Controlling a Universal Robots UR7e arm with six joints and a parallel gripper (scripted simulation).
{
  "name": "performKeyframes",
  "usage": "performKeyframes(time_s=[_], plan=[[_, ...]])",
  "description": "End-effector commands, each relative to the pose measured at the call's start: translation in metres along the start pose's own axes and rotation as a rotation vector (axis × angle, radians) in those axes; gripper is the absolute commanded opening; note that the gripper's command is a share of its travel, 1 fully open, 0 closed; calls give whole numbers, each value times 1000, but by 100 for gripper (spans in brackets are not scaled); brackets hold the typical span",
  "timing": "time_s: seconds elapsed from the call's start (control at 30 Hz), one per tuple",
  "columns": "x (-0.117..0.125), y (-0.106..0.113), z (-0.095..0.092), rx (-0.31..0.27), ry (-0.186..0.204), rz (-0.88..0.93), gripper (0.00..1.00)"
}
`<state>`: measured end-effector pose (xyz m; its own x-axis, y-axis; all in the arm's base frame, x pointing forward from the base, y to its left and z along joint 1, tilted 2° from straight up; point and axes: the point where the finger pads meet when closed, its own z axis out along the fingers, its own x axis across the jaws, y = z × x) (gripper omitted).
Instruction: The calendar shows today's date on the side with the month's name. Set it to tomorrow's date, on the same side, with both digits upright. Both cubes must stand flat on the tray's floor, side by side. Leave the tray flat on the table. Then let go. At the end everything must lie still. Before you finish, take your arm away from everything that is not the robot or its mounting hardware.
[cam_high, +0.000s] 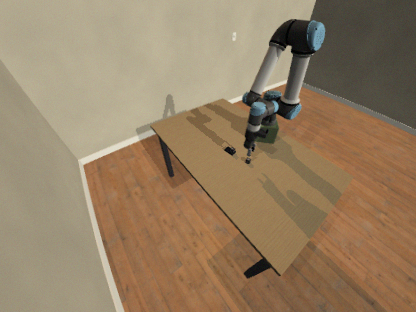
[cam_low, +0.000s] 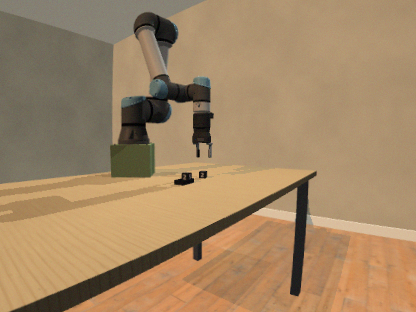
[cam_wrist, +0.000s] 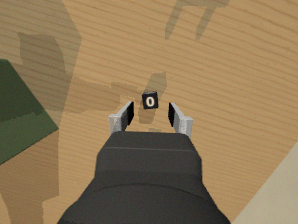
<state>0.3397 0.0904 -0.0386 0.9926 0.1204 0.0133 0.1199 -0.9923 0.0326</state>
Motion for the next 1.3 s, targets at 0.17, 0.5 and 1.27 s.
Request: performKeyframes(time_s=[0.17, 0.5, 1.27], plan=[[-2, 2, 0, 3, 2, -113, 100], [-3, 2, 0, 3, 2, -138, 100], [-3, 2, 0, 3, 2, -141, 87]])
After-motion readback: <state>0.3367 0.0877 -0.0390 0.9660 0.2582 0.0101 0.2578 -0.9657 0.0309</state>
